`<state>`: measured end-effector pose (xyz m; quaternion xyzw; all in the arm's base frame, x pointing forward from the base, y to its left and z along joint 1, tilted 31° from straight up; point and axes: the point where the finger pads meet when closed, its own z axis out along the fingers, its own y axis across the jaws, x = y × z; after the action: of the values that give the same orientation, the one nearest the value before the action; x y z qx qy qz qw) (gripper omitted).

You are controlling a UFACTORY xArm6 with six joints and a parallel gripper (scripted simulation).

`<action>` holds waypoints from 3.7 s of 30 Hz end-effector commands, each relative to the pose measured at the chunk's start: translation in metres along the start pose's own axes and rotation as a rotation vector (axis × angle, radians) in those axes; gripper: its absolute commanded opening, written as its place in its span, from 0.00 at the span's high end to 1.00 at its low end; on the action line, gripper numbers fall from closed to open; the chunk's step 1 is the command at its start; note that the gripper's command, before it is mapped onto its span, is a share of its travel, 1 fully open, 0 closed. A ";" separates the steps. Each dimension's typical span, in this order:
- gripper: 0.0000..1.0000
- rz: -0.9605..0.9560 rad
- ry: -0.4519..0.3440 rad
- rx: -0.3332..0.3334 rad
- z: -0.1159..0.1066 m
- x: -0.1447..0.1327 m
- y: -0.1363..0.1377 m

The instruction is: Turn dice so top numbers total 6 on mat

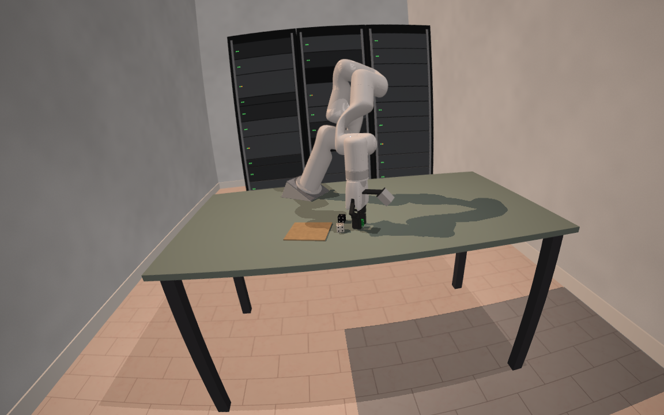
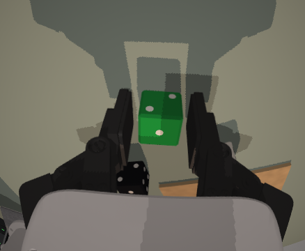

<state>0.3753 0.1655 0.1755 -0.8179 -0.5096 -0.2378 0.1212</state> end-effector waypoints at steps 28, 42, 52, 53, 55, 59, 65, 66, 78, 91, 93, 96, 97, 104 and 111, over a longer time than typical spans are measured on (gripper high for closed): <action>0.79 -0.001 0.002 -0.002 -0.001 0.001 0.001; 0.79 -0.001 0.002 -0.002 -0.001 0.001 0.001; 0.79 -0.001 0.002 -0.002 -0.001 0.001 0.001; 0.79 -0.001 0.002 -0.002 -0.001 0.001 0.001; 0.79 -0.001 0.002 -0.002 -0.001 0.001 0.001; 0.79 -0.001 0.002 -0.002 -0.001 0.001 0.001; 0.79 -0.001 0.002 -0.002 -0.023 0.001 0.001; 0.79 -0.001 0.002 -0.002 -0.029 0.001 0.001; 0.79 -0.001 0.002 -0.002 -0.095 0.001 0.001; 0.79 -0.001 0.002 -0.002 -0.101 0.001 0.001; 0.79 -0.003 0.002 -0.002 -0.101 0.000 0.001; 0.79 -0.028 -0.003 -0.002 -0.100 -0.008 0.005; 0.79 -0.046 -0.006 -0.002 -0.100 -0.014 0.008; 0.79 -0.190 -0.020 0.002 -0.099 -0.063 0.029; 0.79 -0.372 -0.017 0.006 -0.102 -0.125 0.044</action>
<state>0.3470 0.0442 0.2191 -0.7594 -0.6030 -0.2316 0.0774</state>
